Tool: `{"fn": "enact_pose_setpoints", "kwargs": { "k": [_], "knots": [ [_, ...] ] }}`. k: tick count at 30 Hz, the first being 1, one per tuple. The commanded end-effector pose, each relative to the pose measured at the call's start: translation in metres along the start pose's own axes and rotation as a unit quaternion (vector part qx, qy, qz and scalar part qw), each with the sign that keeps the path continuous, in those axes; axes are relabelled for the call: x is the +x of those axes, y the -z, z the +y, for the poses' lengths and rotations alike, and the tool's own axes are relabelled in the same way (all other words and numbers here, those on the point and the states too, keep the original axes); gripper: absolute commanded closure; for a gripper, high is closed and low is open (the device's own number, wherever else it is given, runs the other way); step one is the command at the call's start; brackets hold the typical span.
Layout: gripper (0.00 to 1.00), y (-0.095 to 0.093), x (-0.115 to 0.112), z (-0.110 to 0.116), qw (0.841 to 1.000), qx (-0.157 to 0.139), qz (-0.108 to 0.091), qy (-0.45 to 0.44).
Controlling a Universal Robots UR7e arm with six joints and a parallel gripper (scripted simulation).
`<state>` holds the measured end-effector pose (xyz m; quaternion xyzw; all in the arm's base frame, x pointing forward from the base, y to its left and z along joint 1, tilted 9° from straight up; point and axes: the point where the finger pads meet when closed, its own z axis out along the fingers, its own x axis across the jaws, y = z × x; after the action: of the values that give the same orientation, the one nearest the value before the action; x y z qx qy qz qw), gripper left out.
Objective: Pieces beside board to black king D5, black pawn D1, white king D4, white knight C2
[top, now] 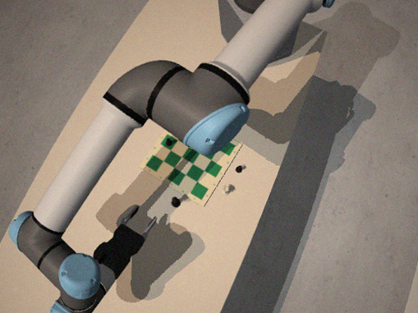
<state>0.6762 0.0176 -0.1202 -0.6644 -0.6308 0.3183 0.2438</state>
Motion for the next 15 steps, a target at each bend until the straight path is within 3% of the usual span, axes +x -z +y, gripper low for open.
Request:
{"fn": "enact_pose_setpoints", "kwargs": {
  "k": [1,13,15],
  "knots": [
    [0.0,0.001,0.001,-0.001,1.0,-0.001,0.0,0.0],
    [0.0,0.016,0.0,-0.026,1.0,0.015,0.001,0.001],
    [0.0,0.033,0.0,-0.044,1.0,0.015,0.0,0.001]
  ]
}}
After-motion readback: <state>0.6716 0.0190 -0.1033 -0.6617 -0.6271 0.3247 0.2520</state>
